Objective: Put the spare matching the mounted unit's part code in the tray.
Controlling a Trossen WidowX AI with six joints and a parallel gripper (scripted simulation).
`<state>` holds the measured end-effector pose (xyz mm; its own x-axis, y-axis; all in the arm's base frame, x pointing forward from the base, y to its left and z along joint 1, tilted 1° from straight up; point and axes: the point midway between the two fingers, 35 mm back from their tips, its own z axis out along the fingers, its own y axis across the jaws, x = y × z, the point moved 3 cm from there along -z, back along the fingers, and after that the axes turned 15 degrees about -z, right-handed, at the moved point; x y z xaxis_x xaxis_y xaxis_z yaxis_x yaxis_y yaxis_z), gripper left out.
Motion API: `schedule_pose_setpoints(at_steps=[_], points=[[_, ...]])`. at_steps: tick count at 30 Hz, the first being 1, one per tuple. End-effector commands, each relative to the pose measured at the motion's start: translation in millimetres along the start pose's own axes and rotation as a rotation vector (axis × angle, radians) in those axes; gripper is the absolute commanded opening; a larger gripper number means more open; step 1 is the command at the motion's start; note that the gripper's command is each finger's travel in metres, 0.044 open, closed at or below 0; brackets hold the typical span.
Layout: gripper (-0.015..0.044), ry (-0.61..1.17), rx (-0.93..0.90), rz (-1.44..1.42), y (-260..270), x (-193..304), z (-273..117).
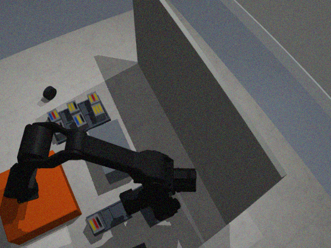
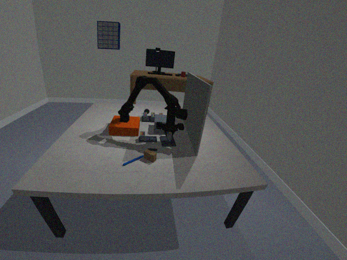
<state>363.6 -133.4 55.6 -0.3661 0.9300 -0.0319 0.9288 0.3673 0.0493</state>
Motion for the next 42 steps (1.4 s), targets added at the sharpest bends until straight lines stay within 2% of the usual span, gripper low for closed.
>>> schedule_pose_setpoints(at_steps=[1, 20, 36, 37, 39, 42], points=[[0.0000, 0.004, 0.003, 0.004, -1.7, 1.8, 5.4], [0.0000, 0.004, 0.003, 0.004, -4.2, 4.1, 19.7], [0.0420, 0.001, 0.001, 0.000, -2.9, 2.7, 16.8], [0.0440, 0.001, 0.001, 0.000, -2.9, 2.7, 16.8], [0.0440, 0.001, 0.001, 0.000, -1.7, 1.6, 5.6], [0.0440, 0.003, 0.002, 0.002, 0.0, 0.1, -45.3]])
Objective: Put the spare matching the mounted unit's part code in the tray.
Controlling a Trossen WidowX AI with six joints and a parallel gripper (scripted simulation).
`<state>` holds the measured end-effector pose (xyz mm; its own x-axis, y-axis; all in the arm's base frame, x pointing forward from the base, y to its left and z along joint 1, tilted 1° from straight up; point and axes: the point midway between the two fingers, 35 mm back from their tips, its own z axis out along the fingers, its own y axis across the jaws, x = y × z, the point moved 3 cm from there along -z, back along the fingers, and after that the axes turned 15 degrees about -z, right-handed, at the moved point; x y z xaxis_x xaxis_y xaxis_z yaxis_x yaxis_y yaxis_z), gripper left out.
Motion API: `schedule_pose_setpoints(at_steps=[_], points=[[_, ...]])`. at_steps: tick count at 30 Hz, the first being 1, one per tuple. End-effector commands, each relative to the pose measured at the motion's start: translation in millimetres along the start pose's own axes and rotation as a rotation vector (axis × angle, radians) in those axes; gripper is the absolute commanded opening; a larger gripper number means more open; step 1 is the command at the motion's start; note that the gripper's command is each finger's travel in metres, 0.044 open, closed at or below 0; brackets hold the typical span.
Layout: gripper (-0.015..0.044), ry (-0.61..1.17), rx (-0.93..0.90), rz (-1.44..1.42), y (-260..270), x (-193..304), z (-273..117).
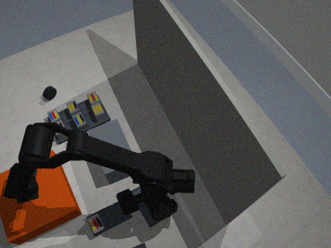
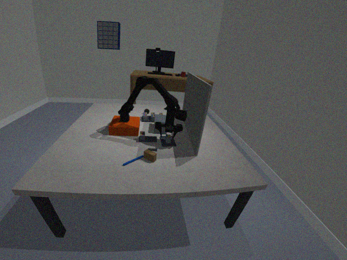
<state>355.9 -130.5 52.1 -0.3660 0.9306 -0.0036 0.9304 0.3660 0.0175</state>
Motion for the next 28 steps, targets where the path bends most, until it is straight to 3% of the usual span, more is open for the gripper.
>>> schedule_pose_setpoints(at_steps=[1, 4, 28], points=[[0.0440, -0.025, -0.030, 0.002, 3.2, -2.8, -67.2], [0.0440, -0.024, -0.029, 0.003, -0.3, 0.4, -93.1], [0.0440, -0.036, -0.040, 0.001, 1.1, -1.0, -90.1]])
